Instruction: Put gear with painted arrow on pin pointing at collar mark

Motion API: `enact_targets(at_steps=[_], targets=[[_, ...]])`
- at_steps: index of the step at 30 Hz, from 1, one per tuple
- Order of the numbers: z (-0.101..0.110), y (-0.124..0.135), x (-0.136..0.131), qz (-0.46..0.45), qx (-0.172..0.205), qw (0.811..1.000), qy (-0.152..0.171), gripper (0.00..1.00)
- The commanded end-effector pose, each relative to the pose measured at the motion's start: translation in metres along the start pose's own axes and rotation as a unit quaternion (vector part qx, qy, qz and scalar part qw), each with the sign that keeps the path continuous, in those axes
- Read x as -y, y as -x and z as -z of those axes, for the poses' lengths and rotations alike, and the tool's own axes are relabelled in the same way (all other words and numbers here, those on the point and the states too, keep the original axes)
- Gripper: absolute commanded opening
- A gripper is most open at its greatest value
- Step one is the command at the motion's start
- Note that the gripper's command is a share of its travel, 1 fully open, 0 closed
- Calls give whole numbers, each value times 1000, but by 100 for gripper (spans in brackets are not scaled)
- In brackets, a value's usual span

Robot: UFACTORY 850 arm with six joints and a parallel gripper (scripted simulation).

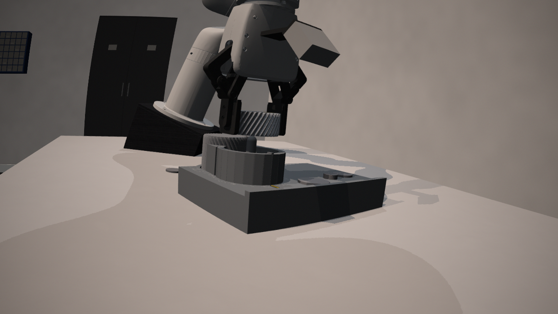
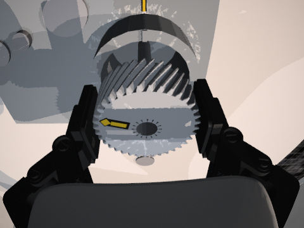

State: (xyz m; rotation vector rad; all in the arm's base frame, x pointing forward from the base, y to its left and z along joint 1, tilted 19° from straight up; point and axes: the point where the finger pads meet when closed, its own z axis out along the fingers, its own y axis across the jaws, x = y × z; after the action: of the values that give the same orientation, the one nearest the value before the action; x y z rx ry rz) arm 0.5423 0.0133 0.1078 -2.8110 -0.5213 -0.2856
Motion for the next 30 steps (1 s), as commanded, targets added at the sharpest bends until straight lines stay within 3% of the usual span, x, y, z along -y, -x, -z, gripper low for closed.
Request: enact_targets(at_steps=[1, 30], targets=[[1, -1, 0, 0, -1, 1000, 0, 0], [-2, -1, 0, 0, -1, 1000, 0, 0]])
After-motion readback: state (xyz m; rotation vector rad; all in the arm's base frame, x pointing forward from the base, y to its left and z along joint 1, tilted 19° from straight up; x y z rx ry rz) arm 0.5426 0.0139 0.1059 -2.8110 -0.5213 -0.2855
